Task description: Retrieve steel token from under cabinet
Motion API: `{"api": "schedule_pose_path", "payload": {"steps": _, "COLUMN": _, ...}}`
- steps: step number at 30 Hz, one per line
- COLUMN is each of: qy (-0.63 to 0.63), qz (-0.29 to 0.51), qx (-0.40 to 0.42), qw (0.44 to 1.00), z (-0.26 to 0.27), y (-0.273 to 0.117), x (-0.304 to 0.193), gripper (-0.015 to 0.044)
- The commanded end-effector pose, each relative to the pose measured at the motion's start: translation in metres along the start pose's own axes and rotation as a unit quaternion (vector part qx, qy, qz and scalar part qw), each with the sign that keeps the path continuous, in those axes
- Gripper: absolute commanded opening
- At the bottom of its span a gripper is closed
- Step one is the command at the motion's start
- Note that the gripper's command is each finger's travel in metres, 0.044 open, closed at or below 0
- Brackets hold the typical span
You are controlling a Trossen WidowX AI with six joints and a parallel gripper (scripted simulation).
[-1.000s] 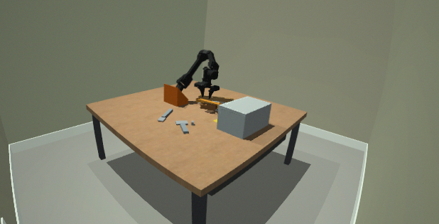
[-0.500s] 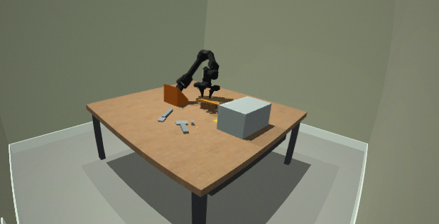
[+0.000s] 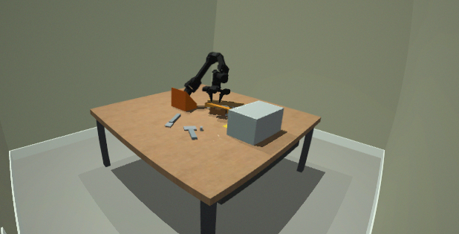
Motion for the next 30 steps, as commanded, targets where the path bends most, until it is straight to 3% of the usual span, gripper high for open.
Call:
{"api": "schedule_pose_path", "payload": {"steps": 1, "qy": -0.016, "qz": -0.001, "qx": -0.001, "qw": 1.000, "z": 0.0001, "y": -0.0002, "x": -0.0001, "gripper": 0.0270}}
{"api": "schedule_pose_path", "payload": {"steps": 30, "qy": -0.129, "qz": -0.001, "qx": -0.001, "qw": 0.992, "z": 0.0001, "y": -0.0002, "x": -0.0002, "gripper": 0.0270}}
Point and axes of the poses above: the point midway between the two fingers, 35 mm back from their tips, its own y axis out along the fingers, its own z axis across the jaws, x = y × z, the point moved 10 cm from there along -y, back along the fingers, and after that the axes turned 8 degrees about y, right-handed, at the moved point
